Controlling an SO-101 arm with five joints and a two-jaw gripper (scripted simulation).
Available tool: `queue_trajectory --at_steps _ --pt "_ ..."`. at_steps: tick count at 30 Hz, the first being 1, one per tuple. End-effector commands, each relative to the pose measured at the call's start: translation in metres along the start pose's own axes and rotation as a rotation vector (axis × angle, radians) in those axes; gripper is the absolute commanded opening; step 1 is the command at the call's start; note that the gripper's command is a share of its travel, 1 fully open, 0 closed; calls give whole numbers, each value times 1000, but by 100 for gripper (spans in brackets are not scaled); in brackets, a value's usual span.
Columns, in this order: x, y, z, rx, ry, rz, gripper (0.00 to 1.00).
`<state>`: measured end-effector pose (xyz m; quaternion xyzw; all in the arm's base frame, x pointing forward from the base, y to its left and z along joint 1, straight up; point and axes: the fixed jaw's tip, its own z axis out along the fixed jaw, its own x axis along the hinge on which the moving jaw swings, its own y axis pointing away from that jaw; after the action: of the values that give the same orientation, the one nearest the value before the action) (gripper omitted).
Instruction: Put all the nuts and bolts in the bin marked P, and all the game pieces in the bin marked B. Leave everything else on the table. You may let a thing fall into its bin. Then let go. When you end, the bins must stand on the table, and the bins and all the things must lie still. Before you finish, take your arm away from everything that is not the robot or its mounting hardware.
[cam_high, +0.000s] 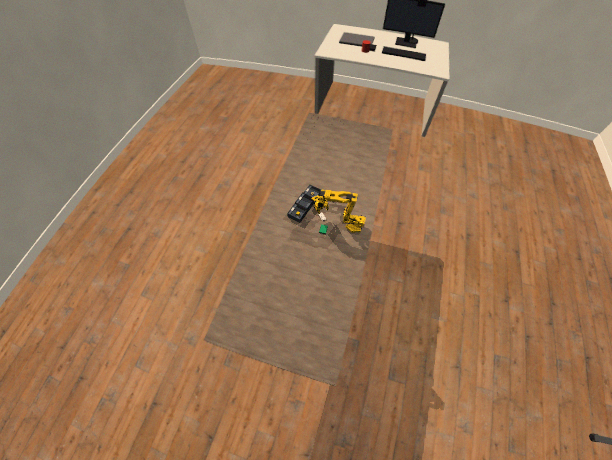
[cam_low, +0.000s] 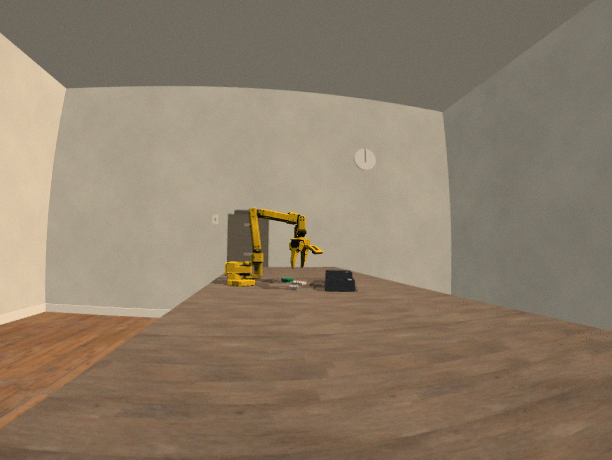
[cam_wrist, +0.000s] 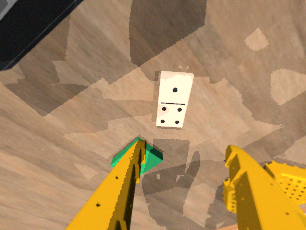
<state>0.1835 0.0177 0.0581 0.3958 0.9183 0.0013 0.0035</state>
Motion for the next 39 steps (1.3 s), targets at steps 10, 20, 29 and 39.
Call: queue_trajectory --at_steps 10,20,29,39 --pt "-6 -1 -5 -31 -25 36 29" --pt "-6 -1 -5 -31 -25 36 29" --pt "-6 0 -2 -31 -25 36 29" --pt "-7 1 11 -31 -25 36 29"
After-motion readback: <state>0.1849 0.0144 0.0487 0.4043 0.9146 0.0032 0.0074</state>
